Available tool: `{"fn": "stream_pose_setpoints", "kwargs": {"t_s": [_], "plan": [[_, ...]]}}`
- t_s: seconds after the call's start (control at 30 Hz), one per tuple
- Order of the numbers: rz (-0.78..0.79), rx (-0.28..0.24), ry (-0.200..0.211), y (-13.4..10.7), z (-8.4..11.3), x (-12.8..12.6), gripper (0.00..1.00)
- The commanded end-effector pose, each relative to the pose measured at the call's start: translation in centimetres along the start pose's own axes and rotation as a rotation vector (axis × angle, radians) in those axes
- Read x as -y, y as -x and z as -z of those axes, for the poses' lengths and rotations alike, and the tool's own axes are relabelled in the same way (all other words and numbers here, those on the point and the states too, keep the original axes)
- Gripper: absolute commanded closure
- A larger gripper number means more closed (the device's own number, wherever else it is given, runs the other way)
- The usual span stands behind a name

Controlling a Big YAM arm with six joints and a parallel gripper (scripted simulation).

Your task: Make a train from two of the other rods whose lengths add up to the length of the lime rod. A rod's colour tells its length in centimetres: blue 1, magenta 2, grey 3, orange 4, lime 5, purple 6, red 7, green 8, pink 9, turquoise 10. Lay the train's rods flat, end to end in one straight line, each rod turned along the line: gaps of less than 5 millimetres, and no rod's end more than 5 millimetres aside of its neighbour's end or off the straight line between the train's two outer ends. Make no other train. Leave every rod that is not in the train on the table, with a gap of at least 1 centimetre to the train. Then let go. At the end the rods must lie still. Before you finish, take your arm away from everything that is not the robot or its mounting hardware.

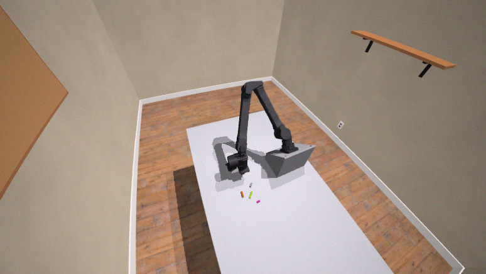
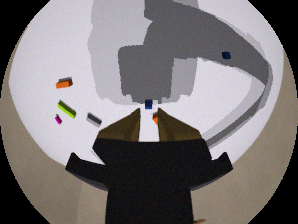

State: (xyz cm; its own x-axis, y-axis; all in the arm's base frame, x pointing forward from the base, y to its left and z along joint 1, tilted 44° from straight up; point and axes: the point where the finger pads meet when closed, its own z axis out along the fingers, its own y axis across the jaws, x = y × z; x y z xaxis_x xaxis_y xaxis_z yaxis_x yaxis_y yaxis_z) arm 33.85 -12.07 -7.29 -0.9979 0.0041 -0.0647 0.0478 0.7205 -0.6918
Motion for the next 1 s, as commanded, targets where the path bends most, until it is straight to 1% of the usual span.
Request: {"fn": "stream_pose_setpoints", "kwargs": {"t_s": [0.0, 0.17, 0.53, 0.7, 0.73, 0.97], "plan": [[-0.002, 0.005, 0.003, 0.6, -0.5, 0.1, 0.76], [-0.003, 0.005, 0.003, 0.5, -0.7, 0.2, 0.76], [0.005, -0.003, 0.003, 0.0, -1.8, 0.0, 0.76], [0.000, 0.002, 0.002, 0.2, -1.8, 0.2, 0.76], [0.009, 0.008, 0.003, 0.4, -1.7, -0.1, 0.76], [0.006, 0.006, 0.003, 0.3, -1.7, 0.1, 0.76]]}}
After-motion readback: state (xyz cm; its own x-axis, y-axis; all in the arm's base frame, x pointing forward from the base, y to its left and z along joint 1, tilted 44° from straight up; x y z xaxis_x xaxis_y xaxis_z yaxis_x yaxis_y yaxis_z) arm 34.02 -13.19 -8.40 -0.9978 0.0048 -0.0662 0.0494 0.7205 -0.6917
